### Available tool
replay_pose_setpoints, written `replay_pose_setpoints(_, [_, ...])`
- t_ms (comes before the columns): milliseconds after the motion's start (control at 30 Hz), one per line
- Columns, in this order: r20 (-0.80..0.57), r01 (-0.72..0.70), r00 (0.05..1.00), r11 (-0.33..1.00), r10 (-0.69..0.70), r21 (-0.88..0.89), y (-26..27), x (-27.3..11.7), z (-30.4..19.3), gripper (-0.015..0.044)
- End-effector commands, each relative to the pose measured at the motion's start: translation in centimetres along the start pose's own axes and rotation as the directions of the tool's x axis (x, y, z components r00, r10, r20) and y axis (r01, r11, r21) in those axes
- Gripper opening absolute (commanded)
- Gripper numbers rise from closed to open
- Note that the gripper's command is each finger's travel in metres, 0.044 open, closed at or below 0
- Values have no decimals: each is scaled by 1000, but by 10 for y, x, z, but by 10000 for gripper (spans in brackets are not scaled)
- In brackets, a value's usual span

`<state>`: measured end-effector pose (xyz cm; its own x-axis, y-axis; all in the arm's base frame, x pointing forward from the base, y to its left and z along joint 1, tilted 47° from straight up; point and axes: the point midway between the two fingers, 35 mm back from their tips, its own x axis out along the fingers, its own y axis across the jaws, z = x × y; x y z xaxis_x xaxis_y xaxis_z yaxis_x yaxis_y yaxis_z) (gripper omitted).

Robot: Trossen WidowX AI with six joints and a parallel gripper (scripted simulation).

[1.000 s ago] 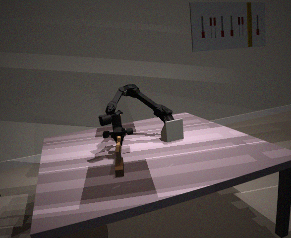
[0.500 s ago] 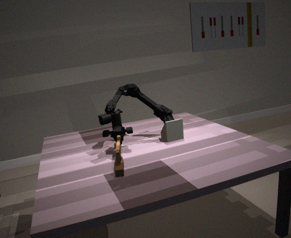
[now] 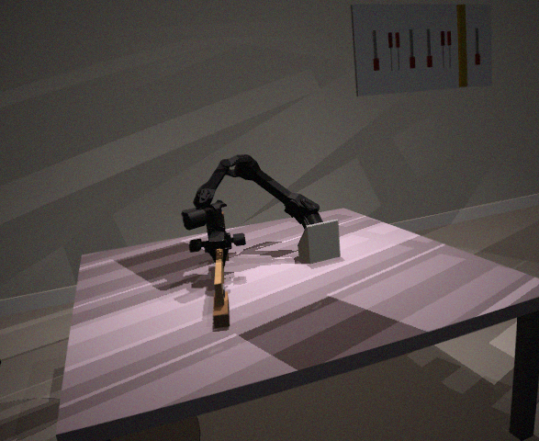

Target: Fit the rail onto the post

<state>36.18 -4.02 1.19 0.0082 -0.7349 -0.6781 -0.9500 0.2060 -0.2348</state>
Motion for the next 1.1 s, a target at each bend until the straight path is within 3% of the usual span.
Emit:
replay_pose_setpoints(0, [17, 14, 1000, 1000, -14, 2, -3, -9, 4, 0])
replay_pose_setpoints(1067, [17, 14, 1000, 1000, -14, 2, -2, -13, 4, 0])
